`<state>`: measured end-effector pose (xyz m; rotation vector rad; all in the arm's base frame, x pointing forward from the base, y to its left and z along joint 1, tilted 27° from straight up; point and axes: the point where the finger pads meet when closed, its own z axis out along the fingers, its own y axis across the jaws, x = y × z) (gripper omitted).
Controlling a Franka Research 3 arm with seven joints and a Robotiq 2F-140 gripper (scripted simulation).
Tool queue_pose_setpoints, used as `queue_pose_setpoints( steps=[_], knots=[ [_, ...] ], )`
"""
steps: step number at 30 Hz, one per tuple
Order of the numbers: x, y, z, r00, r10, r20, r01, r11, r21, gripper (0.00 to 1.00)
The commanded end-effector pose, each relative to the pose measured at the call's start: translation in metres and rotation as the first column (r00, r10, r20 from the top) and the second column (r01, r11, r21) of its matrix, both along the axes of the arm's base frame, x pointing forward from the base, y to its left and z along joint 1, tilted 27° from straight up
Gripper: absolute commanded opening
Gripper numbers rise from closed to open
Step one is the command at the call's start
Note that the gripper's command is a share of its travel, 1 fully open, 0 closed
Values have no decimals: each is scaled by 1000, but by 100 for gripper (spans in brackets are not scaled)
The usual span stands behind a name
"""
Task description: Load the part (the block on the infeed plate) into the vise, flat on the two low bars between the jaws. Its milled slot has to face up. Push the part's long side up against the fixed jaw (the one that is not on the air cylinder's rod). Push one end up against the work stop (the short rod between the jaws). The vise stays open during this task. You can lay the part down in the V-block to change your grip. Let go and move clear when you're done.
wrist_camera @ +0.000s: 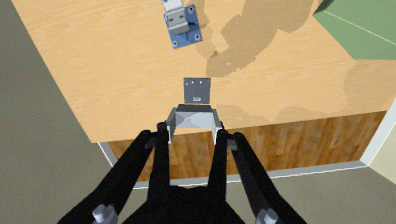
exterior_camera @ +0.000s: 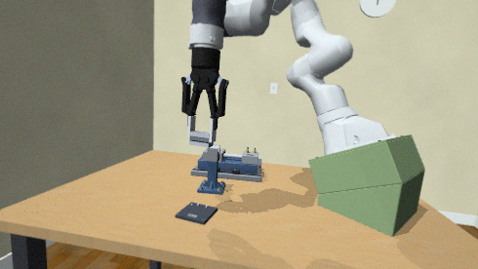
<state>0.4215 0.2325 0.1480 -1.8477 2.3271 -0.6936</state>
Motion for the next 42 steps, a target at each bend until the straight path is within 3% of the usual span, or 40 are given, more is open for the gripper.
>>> queue_pose_setpoints(
  steps=[1,42],
  knots=[
    [-4,-1,5,1000,14,-14,-14,1000,-19,0],
    [-7,1,12,1000,14,-14,-14,1000,-19,0]
  ],
)
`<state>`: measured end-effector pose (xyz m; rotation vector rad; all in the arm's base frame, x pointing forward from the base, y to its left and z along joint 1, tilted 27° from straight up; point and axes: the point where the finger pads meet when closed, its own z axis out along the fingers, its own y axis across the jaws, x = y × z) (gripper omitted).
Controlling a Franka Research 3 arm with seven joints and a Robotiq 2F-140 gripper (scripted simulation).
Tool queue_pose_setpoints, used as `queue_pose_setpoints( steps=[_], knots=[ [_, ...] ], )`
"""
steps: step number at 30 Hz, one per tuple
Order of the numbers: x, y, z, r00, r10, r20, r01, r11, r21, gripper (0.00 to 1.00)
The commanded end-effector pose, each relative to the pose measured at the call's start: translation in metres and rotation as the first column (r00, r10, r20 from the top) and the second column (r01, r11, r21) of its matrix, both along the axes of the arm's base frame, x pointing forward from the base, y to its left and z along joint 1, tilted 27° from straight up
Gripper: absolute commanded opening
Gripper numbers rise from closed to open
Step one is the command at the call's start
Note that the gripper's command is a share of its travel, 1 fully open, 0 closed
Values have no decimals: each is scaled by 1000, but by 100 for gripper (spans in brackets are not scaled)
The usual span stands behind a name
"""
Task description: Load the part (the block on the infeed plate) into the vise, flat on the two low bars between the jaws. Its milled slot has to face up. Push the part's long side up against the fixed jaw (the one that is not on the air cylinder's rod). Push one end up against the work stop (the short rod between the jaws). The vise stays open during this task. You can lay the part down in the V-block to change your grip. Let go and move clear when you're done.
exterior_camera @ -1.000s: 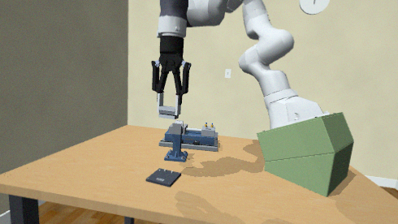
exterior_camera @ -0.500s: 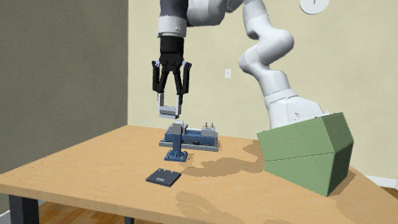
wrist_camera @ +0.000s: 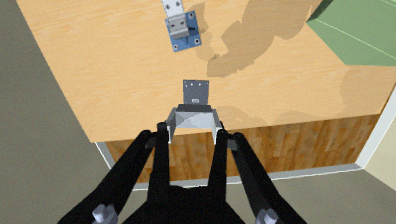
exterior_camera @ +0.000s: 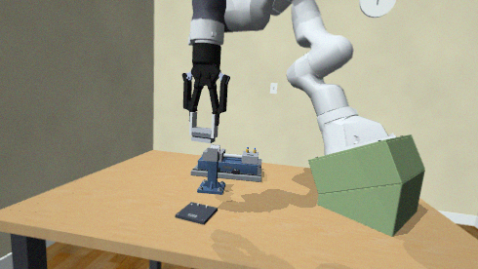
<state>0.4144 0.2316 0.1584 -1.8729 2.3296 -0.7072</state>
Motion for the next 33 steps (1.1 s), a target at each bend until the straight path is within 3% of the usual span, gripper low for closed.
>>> queue_pose_setpoints(
  steps=[1,25,33],
  knots=[
    [0,2,2,1000,8,0,-8,1000,0,0],
    [1,-3,5,1000,14,-1,-14,1000,-4,0],
    [4,-17,11,1000,28,-4,-28,1000,-12,0]
  ],
)
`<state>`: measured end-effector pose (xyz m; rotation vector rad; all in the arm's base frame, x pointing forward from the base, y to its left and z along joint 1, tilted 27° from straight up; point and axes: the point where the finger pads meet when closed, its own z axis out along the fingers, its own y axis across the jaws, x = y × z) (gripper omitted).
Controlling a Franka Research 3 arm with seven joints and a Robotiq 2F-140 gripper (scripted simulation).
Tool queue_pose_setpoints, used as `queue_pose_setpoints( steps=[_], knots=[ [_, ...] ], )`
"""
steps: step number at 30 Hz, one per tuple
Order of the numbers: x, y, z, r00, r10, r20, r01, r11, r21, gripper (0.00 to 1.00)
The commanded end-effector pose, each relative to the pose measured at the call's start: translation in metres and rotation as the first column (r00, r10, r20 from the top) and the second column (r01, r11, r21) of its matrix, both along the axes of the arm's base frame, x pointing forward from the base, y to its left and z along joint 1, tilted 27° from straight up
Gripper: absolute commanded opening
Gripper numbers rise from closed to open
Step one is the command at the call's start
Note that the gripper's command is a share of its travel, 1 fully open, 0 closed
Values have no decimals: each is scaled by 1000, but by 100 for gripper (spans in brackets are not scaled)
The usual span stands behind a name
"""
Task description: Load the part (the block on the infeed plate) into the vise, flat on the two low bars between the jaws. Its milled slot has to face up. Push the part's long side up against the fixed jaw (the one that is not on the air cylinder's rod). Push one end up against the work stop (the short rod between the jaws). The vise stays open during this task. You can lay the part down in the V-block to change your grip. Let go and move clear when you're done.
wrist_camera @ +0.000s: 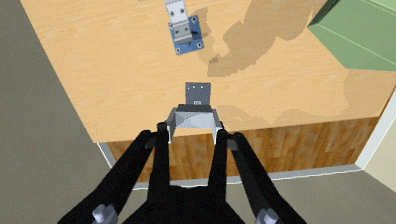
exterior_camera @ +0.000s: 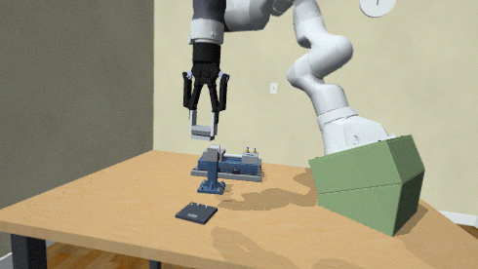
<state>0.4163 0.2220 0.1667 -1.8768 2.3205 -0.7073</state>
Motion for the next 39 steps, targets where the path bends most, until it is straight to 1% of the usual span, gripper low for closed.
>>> queue_pose_setpoints(
  steps=[1,7,9,24,26,39],
  knots=[
    [2,-9,4,1000,24,-8,-24,1000,-15,0],
    [5,-25,11,999,42,-13,-42,999,-24,0],
    [5,-25,11,999,42,-13,-42,999,-24,0],
    [7,-78,32,994,104,-35,-105,993,-52,0],
    [7,-78,32,994,104,-35,-105,993,-52,0],
    [2,-122,44,985,162,-62,-167,984,-69,0]
  ],
)
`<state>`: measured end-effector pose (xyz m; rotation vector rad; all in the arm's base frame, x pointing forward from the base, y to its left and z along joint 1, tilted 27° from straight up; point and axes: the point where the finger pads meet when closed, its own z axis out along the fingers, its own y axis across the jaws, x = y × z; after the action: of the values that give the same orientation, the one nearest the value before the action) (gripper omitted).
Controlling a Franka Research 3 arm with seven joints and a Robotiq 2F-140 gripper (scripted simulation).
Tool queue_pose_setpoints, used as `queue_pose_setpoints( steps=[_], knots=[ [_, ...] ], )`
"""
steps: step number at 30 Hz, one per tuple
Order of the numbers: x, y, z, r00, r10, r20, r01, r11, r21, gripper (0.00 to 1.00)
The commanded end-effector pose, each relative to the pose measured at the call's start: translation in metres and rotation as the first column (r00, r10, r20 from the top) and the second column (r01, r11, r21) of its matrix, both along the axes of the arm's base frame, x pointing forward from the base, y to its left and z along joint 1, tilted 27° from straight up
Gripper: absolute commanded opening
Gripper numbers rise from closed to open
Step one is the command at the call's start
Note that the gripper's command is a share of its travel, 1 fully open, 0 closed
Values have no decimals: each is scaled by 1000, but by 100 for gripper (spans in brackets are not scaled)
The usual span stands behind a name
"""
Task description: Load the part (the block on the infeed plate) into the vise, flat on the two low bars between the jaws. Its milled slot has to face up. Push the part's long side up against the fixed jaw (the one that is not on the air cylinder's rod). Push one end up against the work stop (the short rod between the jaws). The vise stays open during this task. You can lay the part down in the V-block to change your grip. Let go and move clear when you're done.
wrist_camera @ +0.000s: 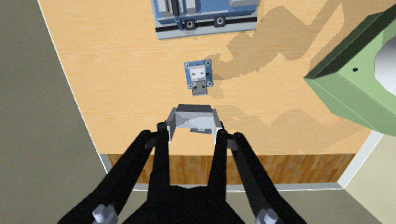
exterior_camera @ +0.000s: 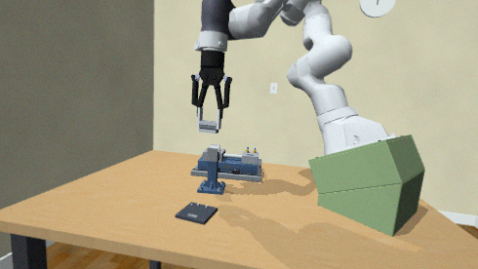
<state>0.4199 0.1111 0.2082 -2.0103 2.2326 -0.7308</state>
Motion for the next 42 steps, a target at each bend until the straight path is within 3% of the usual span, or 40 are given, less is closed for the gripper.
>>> queue_pose_setpoints(
  steps=[1,19,42],
  knots=[
    [-2,-14,3,997,75,-32,-76,997,-32,0],
    [-10,-44,8,991,125,-54,-127,991,-42,0],
    [-11,-50,9,989,136,-59,-139,989,-43,0]
  ],
)
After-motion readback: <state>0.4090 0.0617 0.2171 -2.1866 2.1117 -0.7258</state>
